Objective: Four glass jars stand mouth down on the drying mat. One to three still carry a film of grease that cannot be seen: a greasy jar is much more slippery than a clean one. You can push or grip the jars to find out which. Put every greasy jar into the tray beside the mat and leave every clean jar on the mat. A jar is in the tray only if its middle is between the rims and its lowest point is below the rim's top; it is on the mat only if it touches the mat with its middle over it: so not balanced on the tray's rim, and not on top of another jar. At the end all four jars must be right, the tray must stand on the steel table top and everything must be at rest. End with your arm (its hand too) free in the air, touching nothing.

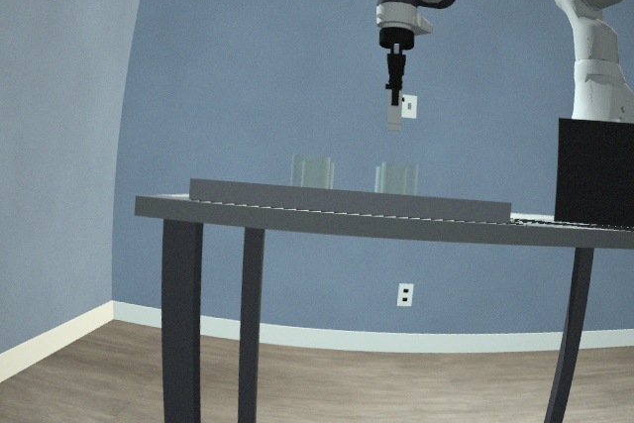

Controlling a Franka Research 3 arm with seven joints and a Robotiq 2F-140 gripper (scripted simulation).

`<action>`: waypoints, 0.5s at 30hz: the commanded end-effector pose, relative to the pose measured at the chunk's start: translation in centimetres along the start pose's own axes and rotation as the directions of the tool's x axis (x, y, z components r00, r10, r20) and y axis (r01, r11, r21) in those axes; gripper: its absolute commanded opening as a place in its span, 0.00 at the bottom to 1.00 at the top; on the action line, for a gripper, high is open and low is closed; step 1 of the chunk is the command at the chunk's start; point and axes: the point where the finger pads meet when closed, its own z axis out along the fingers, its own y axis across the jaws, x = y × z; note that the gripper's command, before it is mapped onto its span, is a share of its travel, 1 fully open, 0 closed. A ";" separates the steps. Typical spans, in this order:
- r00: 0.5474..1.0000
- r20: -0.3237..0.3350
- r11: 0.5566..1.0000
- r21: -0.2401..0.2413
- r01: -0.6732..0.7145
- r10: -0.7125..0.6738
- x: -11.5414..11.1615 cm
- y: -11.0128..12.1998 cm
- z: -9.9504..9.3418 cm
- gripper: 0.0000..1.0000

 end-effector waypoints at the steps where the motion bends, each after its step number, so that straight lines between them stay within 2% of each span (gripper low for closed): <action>1: 0.995 0.015 0.996 -0.009 0.094 -0.094 0.0 -1.2 -0.1 1.00; 12: 0.995 0.015 0.996 -0.009 0.094 -0.094 -0.1 -1.1 6.6 1.00; 15: 0.995 0.015 0.996 -0.009 0.094 -0.094 -0.1 -1.1 6.6 1.00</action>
